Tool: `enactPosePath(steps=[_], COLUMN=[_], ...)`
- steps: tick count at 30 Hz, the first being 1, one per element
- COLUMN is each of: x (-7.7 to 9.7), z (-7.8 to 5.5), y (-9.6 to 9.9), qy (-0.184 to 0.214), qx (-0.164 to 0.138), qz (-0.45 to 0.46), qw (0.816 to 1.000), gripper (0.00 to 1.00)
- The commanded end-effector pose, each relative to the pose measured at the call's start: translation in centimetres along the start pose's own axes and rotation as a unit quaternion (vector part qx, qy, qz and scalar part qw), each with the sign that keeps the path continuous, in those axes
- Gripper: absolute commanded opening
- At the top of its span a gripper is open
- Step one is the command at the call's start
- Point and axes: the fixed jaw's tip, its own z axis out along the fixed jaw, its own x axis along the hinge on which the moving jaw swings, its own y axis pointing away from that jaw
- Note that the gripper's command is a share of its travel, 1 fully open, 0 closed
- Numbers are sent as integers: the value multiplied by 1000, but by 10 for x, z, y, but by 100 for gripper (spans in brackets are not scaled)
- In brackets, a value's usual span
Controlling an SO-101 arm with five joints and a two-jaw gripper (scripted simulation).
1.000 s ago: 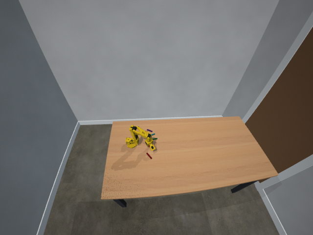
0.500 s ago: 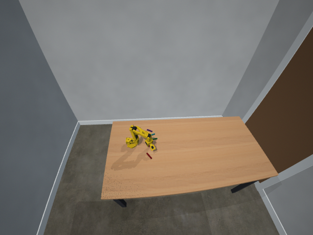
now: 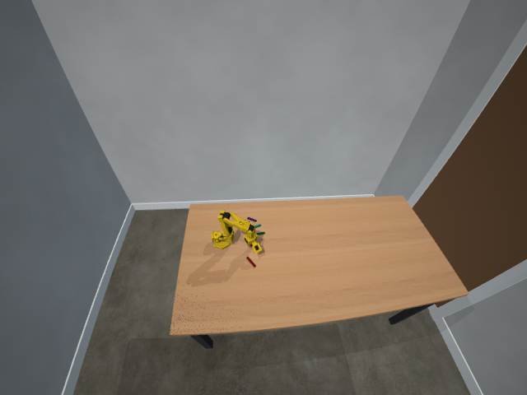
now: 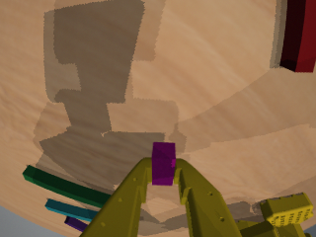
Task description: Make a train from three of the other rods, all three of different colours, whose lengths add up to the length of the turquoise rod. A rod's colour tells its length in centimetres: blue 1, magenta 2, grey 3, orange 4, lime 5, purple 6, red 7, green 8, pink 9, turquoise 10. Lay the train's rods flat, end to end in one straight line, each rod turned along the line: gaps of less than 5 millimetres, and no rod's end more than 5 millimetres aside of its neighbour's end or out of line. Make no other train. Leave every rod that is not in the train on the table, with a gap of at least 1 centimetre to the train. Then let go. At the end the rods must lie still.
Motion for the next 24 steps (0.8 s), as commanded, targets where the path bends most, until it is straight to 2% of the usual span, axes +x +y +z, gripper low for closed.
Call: enactPosePath(steps=[1,24], x=[-6,-6], z=[-6,0], y=[8,7], qy=[-22,-21], qx=[-22,-21], qz=[-5,-5], qw=[1000,1000], gripper=[0,0])
